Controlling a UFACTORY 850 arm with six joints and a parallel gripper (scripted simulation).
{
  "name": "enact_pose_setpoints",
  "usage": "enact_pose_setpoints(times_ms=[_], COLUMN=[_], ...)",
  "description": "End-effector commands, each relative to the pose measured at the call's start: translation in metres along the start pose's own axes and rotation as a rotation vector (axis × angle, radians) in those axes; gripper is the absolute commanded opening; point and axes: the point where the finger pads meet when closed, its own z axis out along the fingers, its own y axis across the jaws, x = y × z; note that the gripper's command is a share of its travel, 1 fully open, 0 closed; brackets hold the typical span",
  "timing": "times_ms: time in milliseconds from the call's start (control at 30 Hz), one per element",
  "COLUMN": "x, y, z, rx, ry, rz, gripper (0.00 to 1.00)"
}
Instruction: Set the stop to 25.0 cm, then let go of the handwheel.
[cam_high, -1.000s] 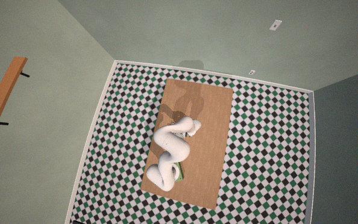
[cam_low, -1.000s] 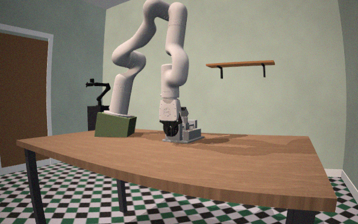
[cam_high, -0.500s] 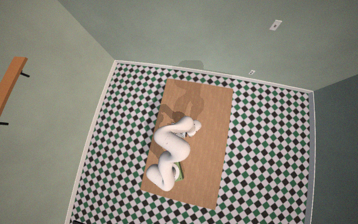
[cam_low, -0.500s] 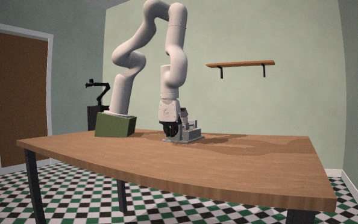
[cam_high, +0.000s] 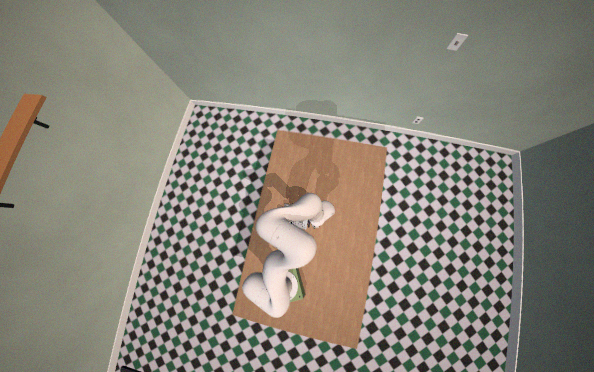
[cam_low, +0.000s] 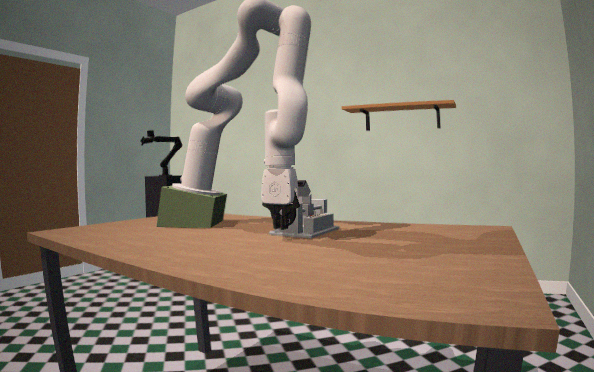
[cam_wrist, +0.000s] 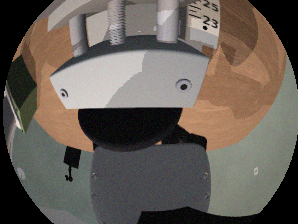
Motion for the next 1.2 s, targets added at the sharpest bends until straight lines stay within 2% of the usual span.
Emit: enact_pose_setpoints(times_ms=[0, 800, 967, 1167], x=[0.0, 0.0, 0.0, 0.0], y=[-0.002, -0.027, -0.044, -0.048], z=[0.001, 0.004, -0.011, -0.026], rx=[-0.004, -0.004, -0.004, -0.004], ry=[-0.002, -0.002, -0.002, -0.002], rz=[0.0, 0.0, 0.0, 0.0], gripper=[0.06, 0.06, 0.06, 0.06])
